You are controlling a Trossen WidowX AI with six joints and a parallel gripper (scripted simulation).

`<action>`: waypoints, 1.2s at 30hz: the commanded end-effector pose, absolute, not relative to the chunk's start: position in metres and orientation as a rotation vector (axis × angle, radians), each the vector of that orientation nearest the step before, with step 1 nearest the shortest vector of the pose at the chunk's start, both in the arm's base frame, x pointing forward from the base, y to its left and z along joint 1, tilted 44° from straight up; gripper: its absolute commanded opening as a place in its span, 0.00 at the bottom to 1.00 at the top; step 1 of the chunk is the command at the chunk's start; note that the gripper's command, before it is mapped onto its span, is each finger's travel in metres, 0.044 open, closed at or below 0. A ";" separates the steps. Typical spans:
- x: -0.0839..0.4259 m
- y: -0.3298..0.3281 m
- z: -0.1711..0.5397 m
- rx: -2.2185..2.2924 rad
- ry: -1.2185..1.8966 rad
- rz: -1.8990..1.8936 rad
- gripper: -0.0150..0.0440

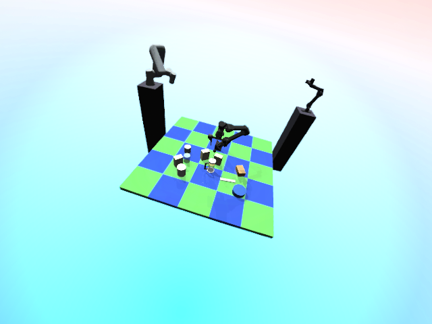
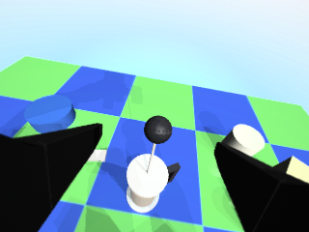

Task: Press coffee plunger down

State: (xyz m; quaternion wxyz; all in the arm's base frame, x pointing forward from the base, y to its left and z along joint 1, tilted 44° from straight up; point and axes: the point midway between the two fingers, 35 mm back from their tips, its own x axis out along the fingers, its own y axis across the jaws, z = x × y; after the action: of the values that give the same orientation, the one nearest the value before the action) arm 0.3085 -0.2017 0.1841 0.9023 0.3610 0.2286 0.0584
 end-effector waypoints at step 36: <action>0.341 -0.190 0.170 0.751 0.473 0.121 0.45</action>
State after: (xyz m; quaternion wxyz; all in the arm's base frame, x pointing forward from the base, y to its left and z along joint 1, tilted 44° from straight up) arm 0.3408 -0.1892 0.1701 0.9018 0.3617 0.2285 0.0607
